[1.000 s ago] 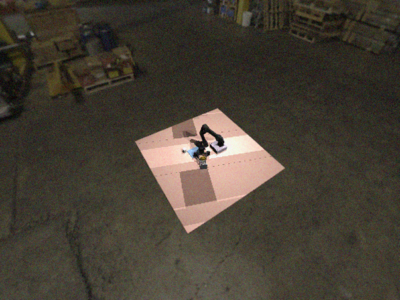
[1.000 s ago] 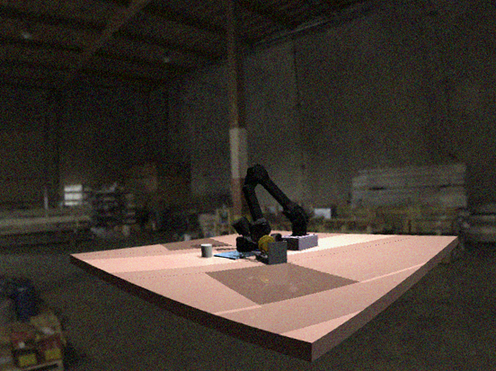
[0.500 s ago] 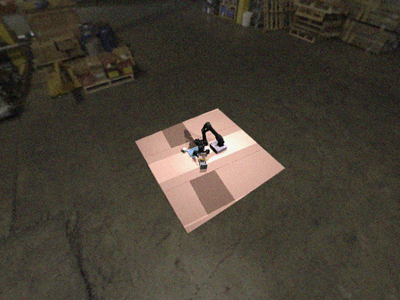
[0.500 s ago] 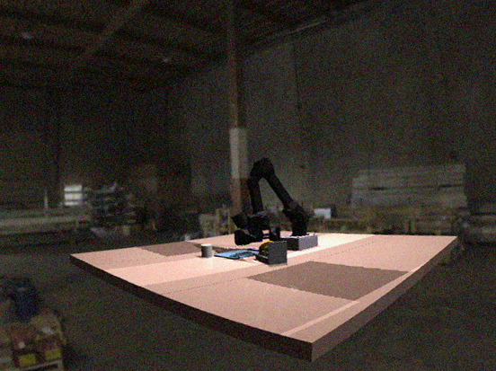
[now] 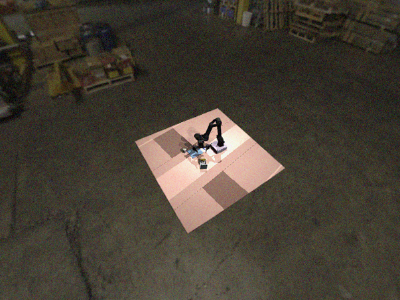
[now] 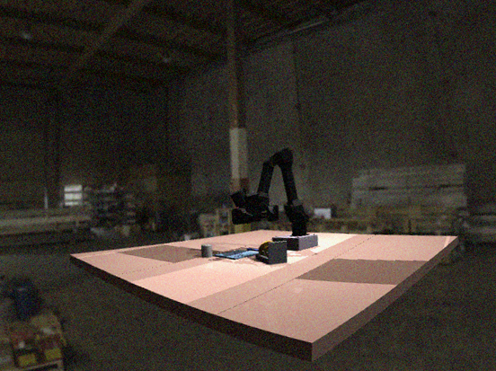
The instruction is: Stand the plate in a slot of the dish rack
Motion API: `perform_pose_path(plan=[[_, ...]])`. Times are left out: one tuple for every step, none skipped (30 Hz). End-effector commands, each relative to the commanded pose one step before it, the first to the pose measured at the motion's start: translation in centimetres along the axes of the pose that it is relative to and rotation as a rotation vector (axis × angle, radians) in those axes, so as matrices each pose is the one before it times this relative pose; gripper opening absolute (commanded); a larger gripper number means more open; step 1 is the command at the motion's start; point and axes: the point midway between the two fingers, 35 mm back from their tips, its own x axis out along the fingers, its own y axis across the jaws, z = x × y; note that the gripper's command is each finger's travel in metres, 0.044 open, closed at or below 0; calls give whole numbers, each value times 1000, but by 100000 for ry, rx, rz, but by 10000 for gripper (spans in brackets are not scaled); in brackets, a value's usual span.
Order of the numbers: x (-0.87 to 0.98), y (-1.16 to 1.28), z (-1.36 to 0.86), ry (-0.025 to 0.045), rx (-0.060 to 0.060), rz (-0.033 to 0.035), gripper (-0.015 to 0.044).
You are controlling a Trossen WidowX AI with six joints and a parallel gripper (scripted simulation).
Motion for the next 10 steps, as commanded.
perform_pose_path(plan=[[253,-1456,164,3622,6015,-5108,400],[111,-492,37,1521,2430,-1920,400],[109,-470,46,1566,2413,-1908,400],[106,-447,55,1610,2394,-1896,400],[101,-424,62,1653,2374,-1885,400],[95,-400,69,1697,2352,-1876,400],[61,-373,72,1646,2363,-1920,400],[52,-342,74,1630,2276,-1862,400],[44,-323,77,1661,2255,-1859,400],[35,-303,78,1690,2232,-1856,400]])
